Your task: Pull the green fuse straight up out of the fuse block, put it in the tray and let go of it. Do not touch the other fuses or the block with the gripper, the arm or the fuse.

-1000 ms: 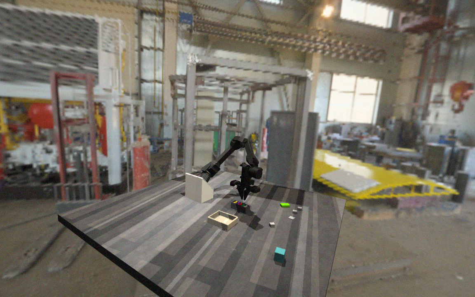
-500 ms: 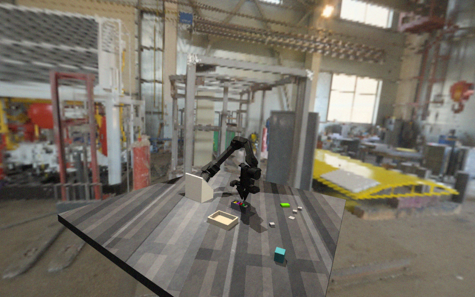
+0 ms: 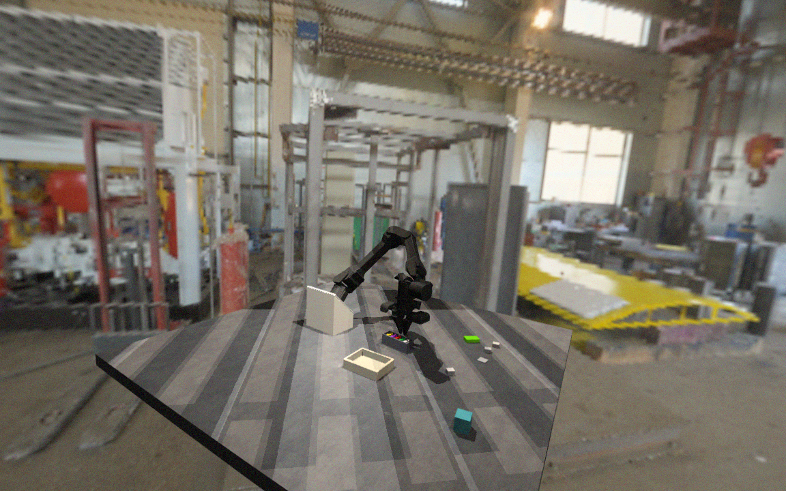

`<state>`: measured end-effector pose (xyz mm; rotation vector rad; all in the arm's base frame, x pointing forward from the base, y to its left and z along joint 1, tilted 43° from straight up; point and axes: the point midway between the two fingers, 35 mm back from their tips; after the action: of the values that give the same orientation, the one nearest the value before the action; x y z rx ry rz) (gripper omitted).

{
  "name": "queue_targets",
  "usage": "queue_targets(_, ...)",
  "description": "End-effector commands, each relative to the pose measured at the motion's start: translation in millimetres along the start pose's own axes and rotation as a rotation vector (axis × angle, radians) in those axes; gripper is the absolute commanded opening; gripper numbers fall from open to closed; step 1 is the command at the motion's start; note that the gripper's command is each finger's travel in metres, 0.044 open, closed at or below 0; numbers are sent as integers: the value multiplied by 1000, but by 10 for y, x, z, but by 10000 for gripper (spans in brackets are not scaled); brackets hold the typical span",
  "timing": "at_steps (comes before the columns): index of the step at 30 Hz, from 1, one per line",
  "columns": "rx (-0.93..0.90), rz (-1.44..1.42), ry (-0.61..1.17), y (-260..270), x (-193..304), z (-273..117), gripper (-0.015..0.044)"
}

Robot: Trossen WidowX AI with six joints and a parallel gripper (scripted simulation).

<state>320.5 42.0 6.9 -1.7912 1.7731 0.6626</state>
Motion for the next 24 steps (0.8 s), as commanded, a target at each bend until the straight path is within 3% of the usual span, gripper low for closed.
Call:
queue_targets(1, -8, 6, -6, 25, -8, 64, 74)
queue_targets(24, -8, 6, -7, 32, -14, 155, 74)
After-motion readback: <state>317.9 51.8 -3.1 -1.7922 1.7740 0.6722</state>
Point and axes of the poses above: the point midway between the two fingers, 35 mm back from their tips, its own z axis out along the fingers, its own y axis across the jaws, x = y × z, and after that the axes turned 4 degrees about -z, right-handed
